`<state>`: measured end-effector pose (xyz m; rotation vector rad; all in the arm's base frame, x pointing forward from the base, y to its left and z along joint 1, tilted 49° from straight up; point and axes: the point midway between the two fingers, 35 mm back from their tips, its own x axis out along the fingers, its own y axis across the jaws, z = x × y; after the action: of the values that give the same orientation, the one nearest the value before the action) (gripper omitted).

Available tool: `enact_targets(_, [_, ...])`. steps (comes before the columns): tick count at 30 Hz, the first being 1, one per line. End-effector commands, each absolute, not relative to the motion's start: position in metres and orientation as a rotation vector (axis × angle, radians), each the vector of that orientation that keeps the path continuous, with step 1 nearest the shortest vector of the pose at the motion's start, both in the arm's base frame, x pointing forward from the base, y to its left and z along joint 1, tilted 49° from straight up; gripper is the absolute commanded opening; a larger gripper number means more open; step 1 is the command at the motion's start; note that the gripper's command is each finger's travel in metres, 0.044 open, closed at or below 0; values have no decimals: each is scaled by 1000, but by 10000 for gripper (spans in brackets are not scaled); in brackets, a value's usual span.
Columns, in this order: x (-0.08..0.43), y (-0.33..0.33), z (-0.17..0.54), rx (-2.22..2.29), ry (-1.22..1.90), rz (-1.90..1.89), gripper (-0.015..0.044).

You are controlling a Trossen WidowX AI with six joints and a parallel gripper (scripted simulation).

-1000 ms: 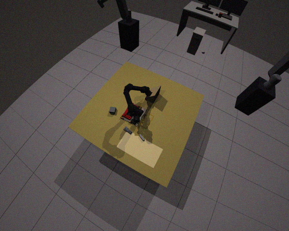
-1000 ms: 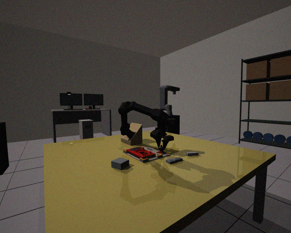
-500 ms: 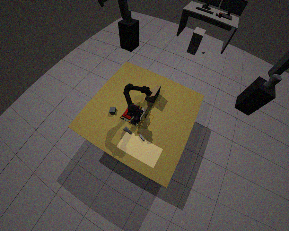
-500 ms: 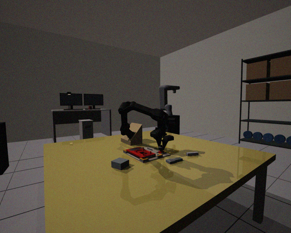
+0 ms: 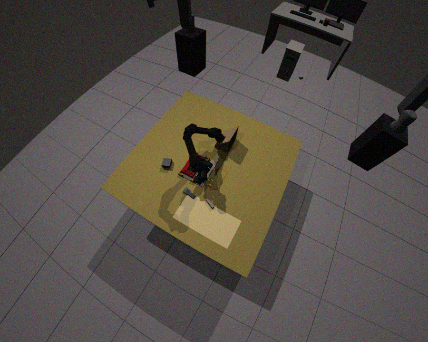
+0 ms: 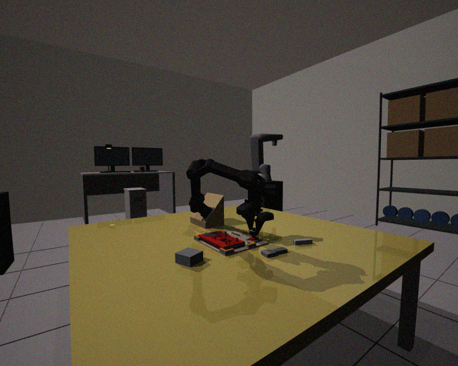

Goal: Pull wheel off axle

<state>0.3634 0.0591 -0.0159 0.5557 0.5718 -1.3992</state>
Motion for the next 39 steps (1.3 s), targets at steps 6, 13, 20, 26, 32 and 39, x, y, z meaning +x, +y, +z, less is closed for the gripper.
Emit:
enact_targets(6, [363, 63, -13, 557, 573, -1398, 0])
enact_targets(13, [363, 65, -12, 557, 573, -1397, 0])
enact_targets(20, [362, 67, -10, 557, 573, -1396, 0])
enact_targets(26, [362, 68, -9, 557, 573, -1395, 0])
enact_targets(32, [362, 70, -8, 558, 573, -1395, 0])
enact_targets(39, [362, 71, -6, 558, 573, -1394, 0])
